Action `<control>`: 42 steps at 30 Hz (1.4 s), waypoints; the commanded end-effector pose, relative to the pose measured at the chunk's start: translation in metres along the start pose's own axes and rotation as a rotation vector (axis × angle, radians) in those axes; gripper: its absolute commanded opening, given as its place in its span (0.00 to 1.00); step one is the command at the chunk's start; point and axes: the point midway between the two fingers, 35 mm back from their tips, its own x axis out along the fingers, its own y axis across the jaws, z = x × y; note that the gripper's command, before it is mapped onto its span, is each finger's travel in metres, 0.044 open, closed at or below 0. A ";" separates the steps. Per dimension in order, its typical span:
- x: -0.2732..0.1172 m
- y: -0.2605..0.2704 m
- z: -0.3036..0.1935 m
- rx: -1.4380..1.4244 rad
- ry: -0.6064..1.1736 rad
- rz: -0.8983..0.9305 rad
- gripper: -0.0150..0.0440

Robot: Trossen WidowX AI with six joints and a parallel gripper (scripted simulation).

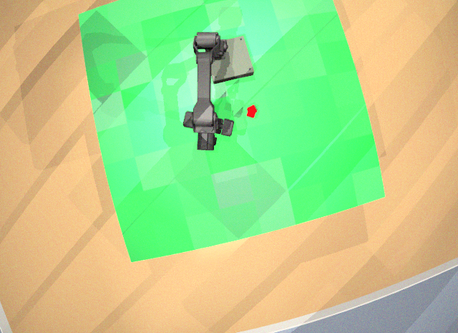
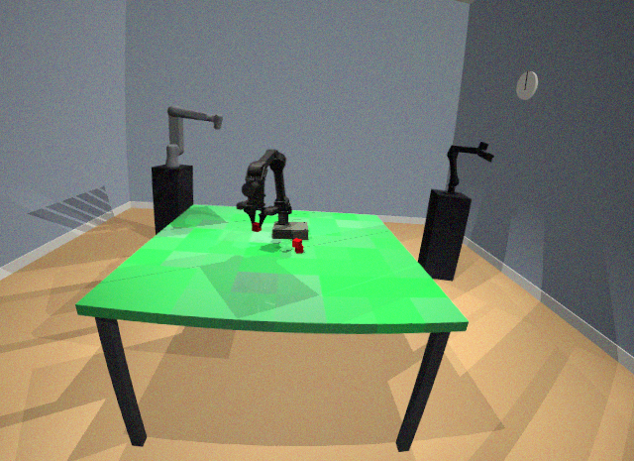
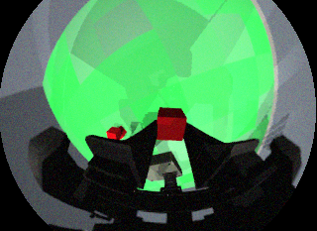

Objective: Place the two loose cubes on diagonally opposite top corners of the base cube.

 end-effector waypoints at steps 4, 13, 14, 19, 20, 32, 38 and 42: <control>-0.001 0.021 -0.009 0.010 -0.003 0.003 0.43; 0.000 0.047 -0.023 0.021 -0.003 0.006 0.43; 0.000 0.049 -0.024 0.022 -0.003 0.007 0.43; 0.001 0.063 -0.033 0.028 -0.002 0.008 0.43; 0.001 0.066 -0.034 0.029 -0.002 0.009 0.43; 0.003 0.096 -0.057 0.044 0.000 0.012 0.43; 0.004 0.109 -0.070 0.051 0.002 0.013 0.43; 0.004 0.118 -0.078 0.056 0.003 0.013 0.43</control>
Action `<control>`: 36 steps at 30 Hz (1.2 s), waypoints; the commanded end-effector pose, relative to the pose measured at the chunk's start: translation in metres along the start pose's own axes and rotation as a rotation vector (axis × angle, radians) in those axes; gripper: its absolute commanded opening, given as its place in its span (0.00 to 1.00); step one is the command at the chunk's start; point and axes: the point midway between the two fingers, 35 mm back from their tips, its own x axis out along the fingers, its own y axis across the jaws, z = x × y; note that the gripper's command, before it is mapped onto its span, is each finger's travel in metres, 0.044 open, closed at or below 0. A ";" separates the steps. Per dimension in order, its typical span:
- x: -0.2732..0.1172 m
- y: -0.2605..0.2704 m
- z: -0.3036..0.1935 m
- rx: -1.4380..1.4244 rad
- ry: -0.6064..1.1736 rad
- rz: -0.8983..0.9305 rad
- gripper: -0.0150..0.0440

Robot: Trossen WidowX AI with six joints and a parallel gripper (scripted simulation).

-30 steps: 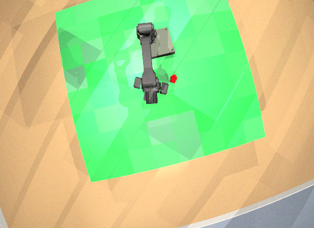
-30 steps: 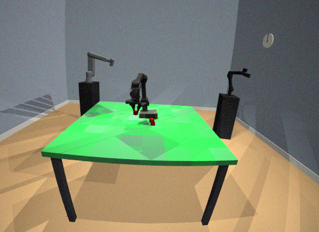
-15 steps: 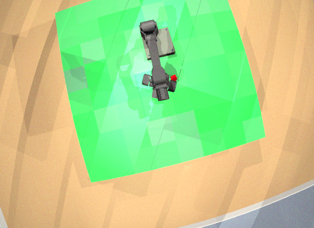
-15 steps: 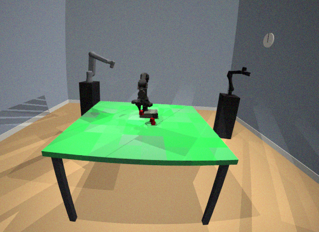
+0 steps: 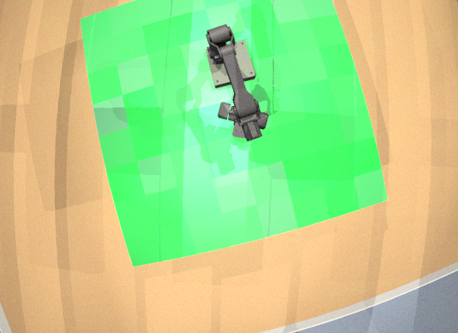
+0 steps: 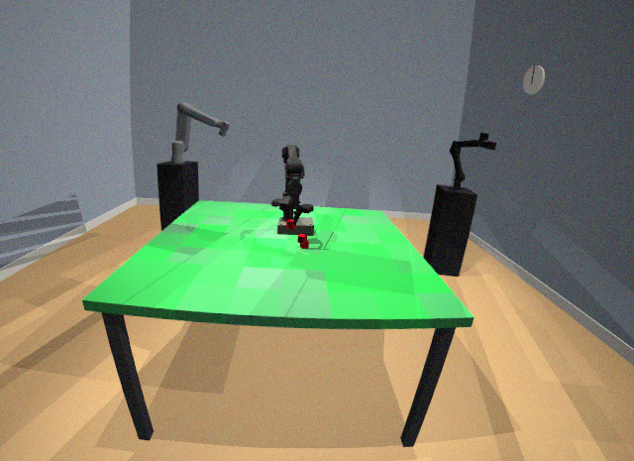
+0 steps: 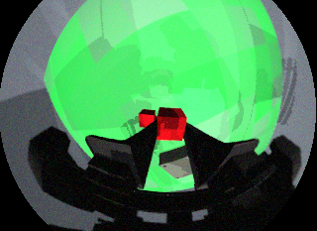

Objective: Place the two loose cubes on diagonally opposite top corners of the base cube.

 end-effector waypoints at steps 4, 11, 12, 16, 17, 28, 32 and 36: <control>0.001 0.014 -0.017 0.013 0.001 0.008 0.43; 0.002 0.026 -0.033 0.021 0.003 0.008 0.43; 0.002 0.028 -0.036 0.023 0.003 0.008 0.43; 0.003 0.034 -0.046 0.028 0.004 0.008 0.43; 0.004 0.036 -0.048 0.029 0.004 0.008 0.43; 0.007 0.048 -0.070 0.040 0.007 0.007 0.43; 0.017 0.047 -0.070 0.045 0.011 0.010 0.43; 0.029 0.047 -0.070 0.051 0.017 0.012 0.43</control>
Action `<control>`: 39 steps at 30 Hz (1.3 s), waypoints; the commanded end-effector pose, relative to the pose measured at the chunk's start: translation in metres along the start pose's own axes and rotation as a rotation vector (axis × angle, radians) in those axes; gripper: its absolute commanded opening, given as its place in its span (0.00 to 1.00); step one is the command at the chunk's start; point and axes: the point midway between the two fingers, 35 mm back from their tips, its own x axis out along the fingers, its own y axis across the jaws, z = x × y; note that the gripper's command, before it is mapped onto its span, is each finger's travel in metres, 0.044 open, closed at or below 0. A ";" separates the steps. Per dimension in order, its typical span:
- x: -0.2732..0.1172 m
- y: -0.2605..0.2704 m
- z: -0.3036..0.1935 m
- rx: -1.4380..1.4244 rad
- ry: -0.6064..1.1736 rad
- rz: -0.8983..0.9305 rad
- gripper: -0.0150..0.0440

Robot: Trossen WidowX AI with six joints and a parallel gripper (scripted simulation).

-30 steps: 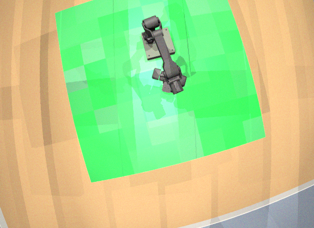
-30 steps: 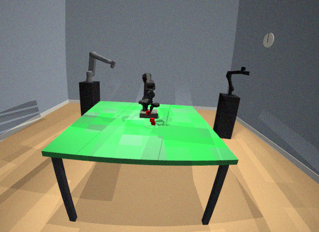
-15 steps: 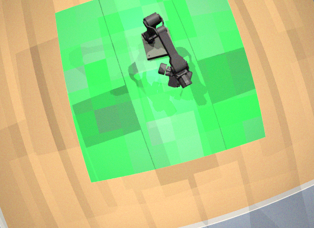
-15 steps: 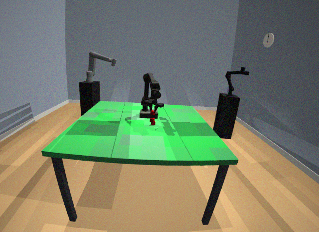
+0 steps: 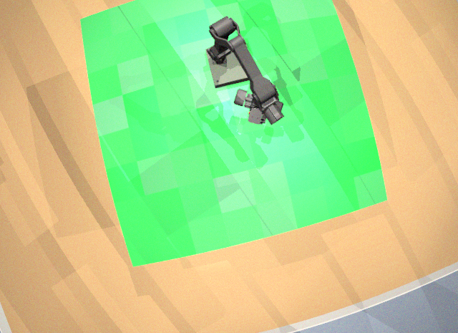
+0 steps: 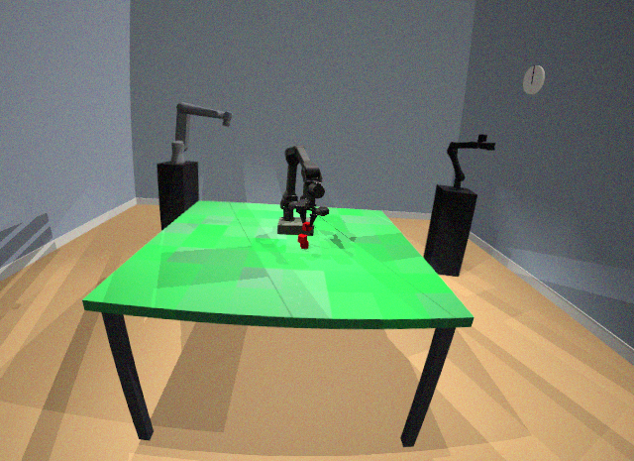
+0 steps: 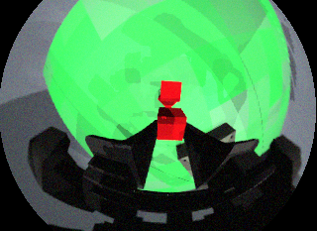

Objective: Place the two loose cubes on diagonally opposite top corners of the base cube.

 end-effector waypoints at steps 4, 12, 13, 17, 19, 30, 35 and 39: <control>0.017 -0.002 -0.002 0.013 0.014 0.001 0.43; 0.017 -0.002 -0.002 0.013 0.014 0.001 0.43; 0.017 -0.002 -0.002 0.013 0.014 0.001 0.43; 0.021 -0.002 -0.002 0.011 0.013 0.000 0.43; 0.025 -0.001 -0.002 0.007 0.011 -0.001 0.43; 0.047 -0.001 -0.002 -0.010 0.002 -0.006 0.43; 0.047 -0.001 -0.002 -0.010 0.002 -0.006 0.43; 0.047 -0.001 -0.002 -0.010 0.002 -0.006 0.43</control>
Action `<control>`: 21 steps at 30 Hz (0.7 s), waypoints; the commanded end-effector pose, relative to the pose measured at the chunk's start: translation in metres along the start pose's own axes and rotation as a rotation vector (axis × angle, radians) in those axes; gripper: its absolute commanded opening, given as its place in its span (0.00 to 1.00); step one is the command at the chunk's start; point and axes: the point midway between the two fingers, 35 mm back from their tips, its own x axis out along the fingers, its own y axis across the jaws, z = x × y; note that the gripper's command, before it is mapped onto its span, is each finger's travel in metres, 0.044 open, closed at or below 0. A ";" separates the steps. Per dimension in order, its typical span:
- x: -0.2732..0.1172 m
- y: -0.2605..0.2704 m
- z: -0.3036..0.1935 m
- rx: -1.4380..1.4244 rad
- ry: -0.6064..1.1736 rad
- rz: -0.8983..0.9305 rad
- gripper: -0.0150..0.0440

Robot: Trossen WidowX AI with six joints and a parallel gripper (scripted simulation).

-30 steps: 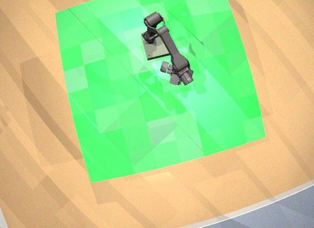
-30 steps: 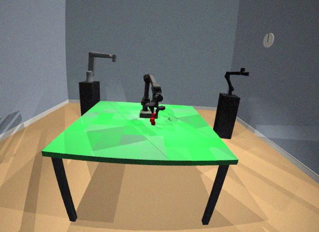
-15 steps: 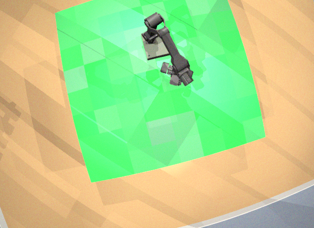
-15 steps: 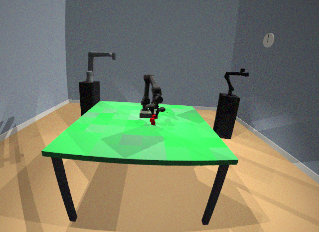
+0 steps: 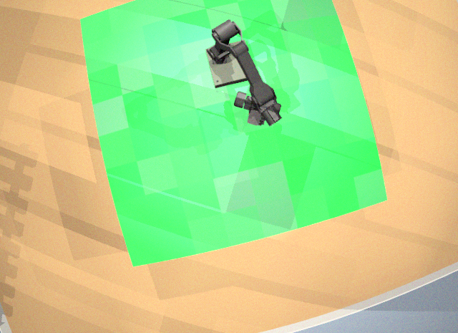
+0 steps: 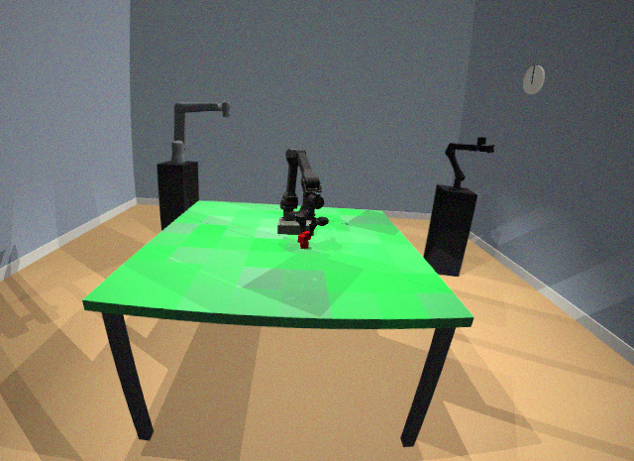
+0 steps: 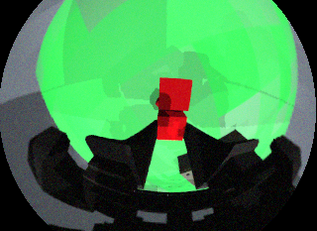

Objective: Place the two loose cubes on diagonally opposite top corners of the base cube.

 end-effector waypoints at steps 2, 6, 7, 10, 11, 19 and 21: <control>0.002 0.000 0.001 -0.009 -0.004 -0.003 0.43; 0.002 0.000 0.001 -0.009 -0.004 -0.003 0.43; 0.002 0.000 0.001 -0.009 -0.004 -0.003 0.43; 0.002 0.000 0.001 -0.009 -0.004 -0.003 0.43; 0.002 0.000 0.001 -0.009 -0.004 -0.003 0.43; 0.002 0.000 0.001 -0.009 -0.004 -0.003 0.60; 0.002 0.000 0.001 -0.009 -0.004 -0.003 0.60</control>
